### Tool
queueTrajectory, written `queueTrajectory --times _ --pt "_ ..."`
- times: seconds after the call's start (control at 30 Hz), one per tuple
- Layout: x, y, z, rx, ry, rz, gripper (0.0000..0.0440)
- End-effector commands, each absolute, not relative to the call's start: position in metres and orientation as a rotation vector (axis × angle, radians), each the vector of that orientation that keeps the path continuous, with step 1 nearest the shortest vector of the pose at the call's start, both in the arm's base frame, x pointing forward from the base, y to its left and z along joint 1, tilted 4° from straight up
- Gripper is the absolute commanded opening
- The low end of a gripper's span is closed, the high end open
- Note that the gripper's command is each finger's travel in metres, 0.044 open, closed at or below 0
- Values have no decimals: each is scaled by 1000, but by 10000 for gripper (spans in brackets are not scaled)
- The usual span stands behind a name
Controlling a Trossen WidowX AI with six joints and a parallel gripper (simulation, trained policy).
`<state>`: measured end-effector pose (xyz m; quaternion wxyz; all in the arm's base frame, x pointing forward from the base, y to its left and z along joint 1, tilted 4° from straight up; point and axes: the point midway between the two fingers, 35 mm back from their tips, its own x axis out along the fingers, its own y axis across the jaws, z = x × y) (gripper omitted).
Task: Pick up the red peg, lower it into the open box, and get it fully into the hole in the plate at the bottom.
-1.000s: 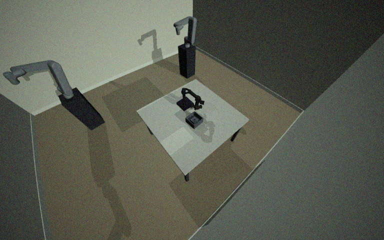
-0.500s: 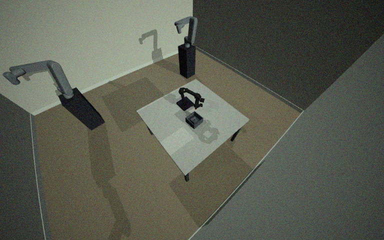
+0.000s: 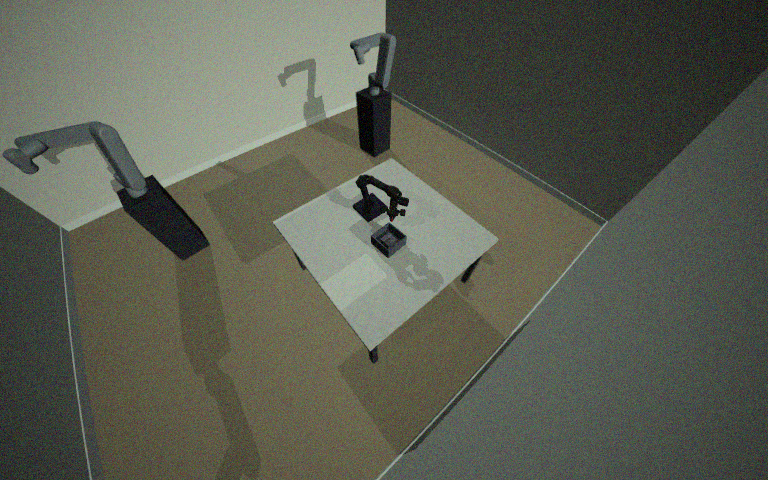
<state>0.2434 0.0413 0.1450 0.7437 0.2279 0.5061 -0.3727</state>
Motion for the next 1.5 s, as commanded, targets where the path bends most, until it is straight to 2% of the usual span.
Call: queueTrajectory --times 0.0,0.5,1.13,1.2,1.37,1.47 --pt "254 29 150 522 1076 -841 0" --pt "296 -27 144 565 1028 -900 0" --pt "324 -69 101 515 1150 -794 3" --pt "324 -70 95 508 1173 -777 27" --pt "326 -73 83 509 1218 -753 147" --pt "326 -76 84 489 1240 -730 153"
